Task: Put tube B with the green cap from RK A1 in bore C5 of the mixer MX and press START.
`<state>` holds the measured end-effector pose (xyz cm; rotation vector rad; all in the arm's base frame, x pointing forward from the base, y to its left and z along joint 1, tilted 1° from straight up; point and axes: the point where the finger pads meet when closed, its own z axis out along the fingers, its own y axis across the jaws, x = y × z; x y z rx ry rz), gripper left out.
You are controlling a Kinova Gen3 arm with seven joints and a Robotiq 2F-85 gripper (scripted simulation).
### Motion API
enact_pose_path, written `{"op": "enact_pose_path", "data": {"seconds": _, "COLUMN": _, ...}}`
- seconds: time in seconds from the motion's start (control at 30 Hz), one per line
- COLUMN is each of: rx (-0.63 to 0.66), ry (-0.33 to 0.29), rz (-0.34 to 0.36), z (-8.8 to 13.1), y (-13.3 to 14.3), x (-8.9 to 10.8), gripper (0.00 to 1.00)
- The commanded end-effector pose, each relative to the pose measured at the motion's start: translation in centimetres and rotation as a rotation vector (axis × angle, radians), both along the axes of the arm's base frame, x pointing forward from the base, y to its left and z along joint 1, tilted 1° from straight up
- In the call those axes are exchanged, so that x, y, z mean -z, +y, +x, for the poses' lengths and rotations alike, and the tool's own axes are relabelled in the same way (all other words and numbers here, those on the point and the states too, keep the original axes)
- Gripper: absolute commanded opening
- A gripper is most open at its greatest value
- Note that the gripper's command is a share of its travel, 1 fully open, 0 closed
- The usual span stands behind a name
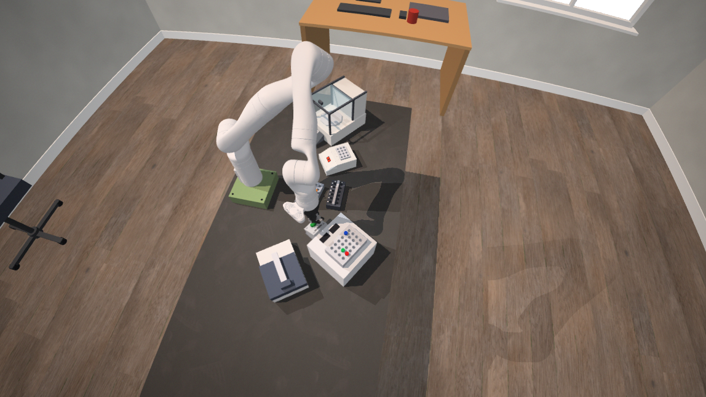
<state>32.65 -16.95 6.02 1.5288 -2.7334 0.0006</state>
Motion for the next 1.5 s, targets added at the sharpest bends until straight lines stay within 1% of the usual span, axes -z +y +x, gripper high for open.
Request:
{"op": "enact_pose_path", "data": {"seconds": 0.0, "rx": 0.000, "ry": -0.001, "rz": 0.000, "z": 0.0, "y": 0.0, "x": 0.0, "gripper": 0.10}}
{"op": "enact_pose_path", "data": {"seconds": 0.43, "rx": 0.000, "ry": -0.002, "rz": 0.000, "z": 0.0, "y": 0.0, "x": 0.5, "gripper": 0.10}}
{"op": "enact_pose_path", "data": {"seconds": 1.47, "rx": 0.000, "ry": -0.002, "rz": 0.000, "z": 0.0, "y": 0.0, "x": 2.4, "gripper": 0.10}}
